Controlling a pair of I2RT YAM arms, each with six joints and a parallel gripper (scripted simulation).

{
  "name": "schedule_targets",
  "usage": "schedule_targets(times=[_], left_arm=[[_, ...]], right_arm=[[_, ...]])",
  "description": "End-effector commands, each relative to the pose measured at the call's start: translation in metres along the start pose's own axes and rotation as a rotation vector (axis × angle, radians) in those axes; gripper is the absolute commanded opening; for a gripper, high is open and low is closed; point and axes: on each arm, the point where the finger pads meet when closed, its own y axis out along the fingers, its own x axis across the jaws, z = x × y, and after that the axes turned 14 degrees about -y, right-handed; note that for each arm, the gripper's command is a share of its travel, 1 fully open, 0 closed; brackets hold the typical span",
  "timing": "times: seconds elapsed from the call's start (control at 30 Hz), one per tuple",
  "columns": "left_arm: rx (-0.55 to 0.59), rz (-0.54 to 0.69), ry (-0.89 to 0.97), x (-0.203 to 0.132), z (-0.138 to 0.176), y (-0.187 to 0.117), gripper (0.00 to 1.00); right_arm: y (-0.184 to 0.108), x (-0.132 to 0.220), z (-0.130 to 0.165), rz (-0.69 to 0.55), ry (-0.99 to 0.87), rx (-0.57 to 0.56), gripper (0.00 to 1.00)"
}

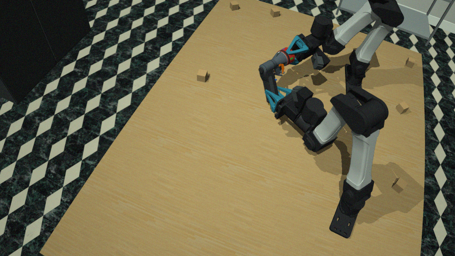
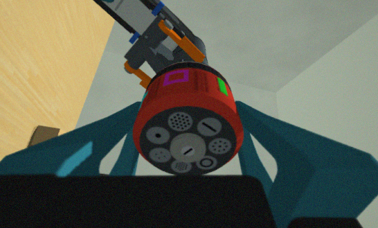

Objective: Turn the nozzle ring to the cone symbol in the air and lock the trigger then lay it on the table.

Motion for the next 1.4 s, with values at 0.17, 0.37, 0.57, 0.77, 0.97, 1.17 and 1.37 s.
schedule_targets(times=[0.17,0.37,0.57,0.77,0.97,1.17,1.37], left_arm=[[-0.179,0.032,-0.046,-0.01,-0.056,0.007,0.36],[-0.179,0.033,-0.046,-0.011,-0.056,0.007,0.36],[-0.179,0.033,-0.046,-0.011,-0.056,0.007,0.36],[-0.179,0.033,-0.046,-0.011,-0.056,0.007,0.36],[-0.179,0.033,-0.046,-0.011,-0.056,0.007,0.36],[-0.179,0.033,-0.046,-0.011,-0.056,0.007,0.36],[-0.179,0.033,-0.046,-0.011,-0.056,0.007,0.36]], right_arm=[[0.001,-0.003,0.003,0.009,-0.009,0.008,0.0],[0.001,-0.002,0.002,0.006,-0.1,0.007,0.87],[0.001,-0.002,0.002,0.006,-0.1,0.007,0.87],[0.001,-0.003,0.003,0.006,-0.101,0.008,0.87],[-0.015,0.0,0.001,-0.004,-0.094,0.01,0.87],[-0.032,-0.001,0.001,-0.004,-0.095,0.01,0.87],[-0.042,0.0,-0.001,-0.006,-0.091,0.009,0.87]])
